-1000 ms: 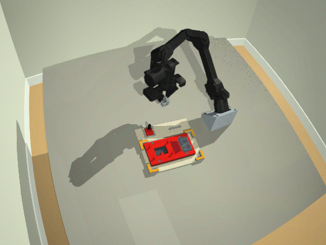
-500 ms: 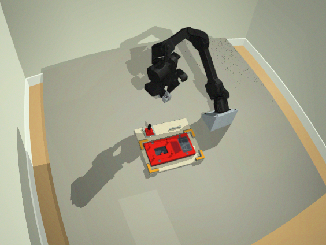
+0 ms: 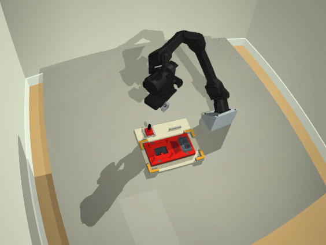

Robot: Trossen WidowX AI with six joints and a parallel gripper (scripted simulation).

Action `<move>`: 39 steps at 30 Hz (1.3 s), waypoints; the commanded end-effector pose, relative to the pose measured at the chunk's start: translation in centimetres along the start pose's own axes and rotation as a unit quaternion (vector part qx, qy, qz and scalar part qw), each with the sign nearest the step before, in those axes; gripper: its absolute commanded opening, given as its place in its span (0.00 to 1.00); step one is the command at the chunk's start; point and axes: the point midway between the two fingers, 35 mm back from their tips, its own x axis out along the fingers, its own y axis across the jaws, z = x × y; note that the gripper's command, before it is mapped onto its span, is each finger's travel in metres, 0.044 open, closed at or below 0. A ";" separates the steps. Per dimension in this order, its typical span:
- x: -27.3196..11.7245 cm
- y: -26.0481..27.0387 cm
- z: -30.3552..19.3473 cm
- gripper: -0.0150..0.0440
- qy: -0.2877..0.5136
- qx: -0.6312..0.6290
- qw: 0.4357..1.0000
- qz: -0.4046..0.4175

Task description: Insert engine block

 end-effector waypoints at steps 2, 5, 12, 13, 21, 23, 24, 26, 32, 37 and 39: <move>0.3 1.3 -0.7 0.25 0.003 -0.039 0.999 0.000; 0.6 2.1 -1.2 0.25 0.003 -0.066 0.998 0.001; 1.2 3.8 -2.3 0.25 0.003 -0.127 0.992 0.001; 1.3 4.0 -2.4 0.25 0.003 -0.135 0.991 0.001; 2.2 5.9 -3.8 0.25 0.003 -0.202 0.979 0.002; 2.4 6.3 -4.1 0.25 0.003 -0.219 0.976 0.002; 2.5 6.5 -4.3 0.25 0.003 -0.227 0.974 0.002; 2.8 7.0 -4.7 0.25 0.003 -0.244 0.970 0.002; 3.5 8.3 -5.8 0.25 0.002 -0.295 0.956 0.003; 4.2 9.3 -6.8 0.25 0.002 -0.336 0.942 0.003; 4.4 9.7 -7.1 0.25 0.002 -0.352 0.936 0.003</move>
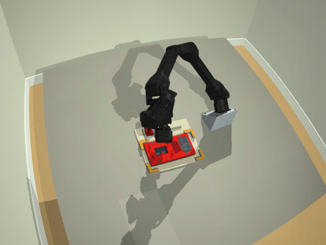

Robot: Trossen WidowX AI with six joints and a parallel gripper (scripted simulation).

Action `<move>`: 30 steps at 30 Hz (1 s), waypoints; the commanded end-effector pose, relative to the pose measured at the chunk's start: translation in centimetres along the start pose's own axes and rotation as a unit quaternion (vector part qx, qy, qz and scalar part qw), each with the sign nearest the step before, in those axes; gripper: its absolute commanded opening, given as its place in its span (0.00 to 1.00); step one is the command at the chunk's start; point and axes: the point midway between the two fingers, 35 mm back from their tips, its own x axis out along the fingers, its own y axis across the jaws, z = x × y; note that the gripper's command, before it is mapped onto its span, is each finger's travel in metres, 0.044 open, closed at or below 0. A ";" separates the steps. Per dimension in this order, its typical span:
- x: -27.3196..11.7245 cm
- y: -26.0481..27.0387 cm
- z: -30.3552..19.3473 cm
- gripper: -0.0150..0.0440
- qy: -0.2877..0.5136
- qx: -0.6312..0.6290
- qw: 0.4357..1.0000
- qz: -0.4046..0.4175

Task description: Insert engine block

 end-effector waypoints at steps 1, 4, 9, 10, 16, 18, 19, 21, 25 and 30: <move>0.5 1.1 -0.1 0.25 0.002 -0.030 1.000 0.002; 0.9 2.0 -0.2 0.25 0.002 -0.056 0.998 0.002; 1.7 3.4 -0.4 0.25 0.002 -0.099 0.995 0.002; 1.8 3.7 -0.5 0.25 0.002 -0.108 0.994 0.002; 2.5 4.8 -0.6 0.25 0.001 -0.146 0.989 0.002; 2.5 4.8 -0.4 0.34 0.001 -0.151 0.988 0.002; 2.5 4.8 -0.3 0.39 0.001 -0.154 0.988 0.002; 2.5 4.8 -0.3 0.48 0.001 -0.154 0.988 0.002; 2.5 4.8 -0.3 0.52 0.001 -0.153 0.988 0.002; 2.5 4.8 -0.3 0.52 0.001 -0.150 0.989 0.002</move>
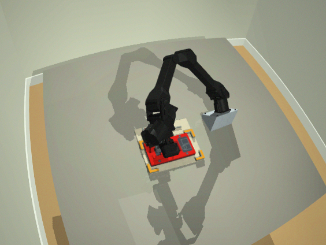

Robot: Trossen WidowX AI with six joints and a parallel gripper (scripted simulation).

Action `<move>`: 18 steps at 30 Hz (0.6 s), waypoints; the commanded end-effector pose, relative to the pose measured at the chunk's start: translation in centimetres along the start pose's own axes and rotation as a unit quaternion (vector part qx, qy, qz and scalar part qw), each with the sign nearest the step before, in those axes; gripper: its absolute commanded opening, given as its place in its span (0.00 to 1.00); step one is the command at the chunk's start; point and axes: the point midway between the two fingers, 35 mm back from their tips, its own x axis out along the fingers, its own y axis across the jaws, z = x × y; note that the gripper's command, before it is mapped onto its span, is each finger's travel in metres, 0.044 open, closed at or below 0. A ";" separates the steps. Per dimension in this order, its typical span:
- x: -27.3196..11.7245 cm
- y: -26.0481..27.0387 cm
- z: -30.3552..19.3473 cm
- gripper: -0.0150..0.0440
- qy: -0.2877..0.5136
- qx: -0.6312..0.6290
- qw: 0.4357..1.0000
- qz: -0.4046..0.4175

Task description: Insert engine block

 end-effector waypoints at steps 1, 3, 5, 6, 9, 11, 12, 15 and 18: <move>0.0 0.1 0.0 0.52 0.001 0.000 1.000 0.001; 0.0 0.1 0.0 0.52 0.001 0.000 1.000 0.001; 0.0 0.1 0.0 0.52 0.001 0.000 1.000 0.001; 0.0 0.1 0.0 0.52 0.001 0.000 1.000 0.001; 0.0 0.1 0.0 0.52 0.001 0.000 1.000 0.001; 0.0 0.1 0.0 0.52 0.001 0.000 1.000 0.001; 0.0 0.1 0.0 0.52 0.001 0.000 1.000 0.001; 0.0 0.1 0.0 0.52 0.001 0.000 1.000 0.001; 0.1 0.2 0.0 0.52 0.001 0.007 1.000 0.001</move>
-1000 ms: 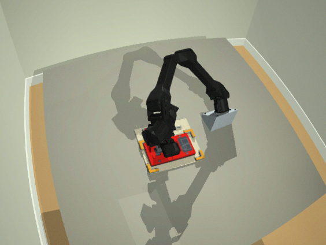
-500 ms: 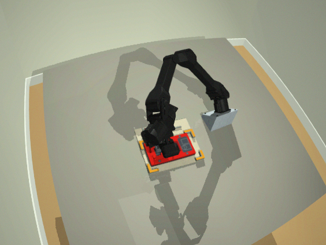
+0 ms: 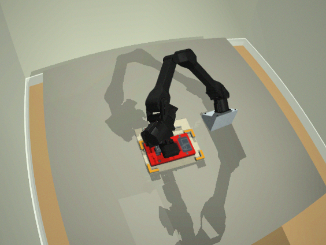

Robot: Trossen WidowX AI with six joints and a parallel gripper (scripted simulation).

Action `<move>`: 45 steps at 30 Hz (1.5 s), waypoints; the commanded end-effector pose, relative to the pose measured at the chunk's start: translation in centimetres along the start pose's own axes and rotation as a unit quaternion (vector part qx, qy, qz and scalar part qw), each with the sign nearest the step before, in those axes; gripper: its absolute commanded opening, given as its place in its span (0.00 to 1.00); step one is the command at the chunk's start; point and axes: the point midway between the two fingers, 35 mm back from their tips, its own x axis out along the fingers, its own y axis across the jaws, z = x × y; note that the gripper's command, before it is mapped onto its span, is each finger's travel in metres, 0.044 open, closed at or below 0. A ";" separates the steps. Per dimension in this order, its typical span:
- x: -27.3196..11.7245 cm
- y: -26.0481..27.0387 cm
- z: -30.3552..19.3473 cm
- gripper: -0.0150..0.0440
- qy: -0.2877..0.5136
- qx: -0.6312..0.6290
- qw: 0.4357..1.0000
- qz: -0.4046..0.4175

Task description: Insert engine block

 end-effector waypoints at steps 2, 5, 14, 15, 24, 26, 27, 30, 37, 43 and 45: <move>0.1 0.2 0.0 0.52 0.001 0.016 1.000 0.001; 0.1 0.2 0.0 0.52 0.001 0.018 1.000 0.001; 0.1 0.2 0.0 0.52 0.001 0.018 1.000 0.001; 0.1 0.2 0.0 0.52 0.001 0.018 1.000 0.001; 0.1 0.2 0.0 0.52 0.001 -0.003 1.000 0.001; 0.1 0.2 0.0 0.52 0.001 -0.011 1.000 0.001; 0.1 0.2 0.0 0.52 0.001 -0.017 1.000 0.001; 0.2 0.2 0.0 0.52 0.001 -0.042 0.999 0.001; 0.3 0.2 0.0 0.52 0.001 0.008 1.000 0.001; 0.4 0.2 0.0 0.52 0.001 0.021 1.000 0.001; 0.4 0.2 -0.1 0.52 0.001 0.010 1.000 0.001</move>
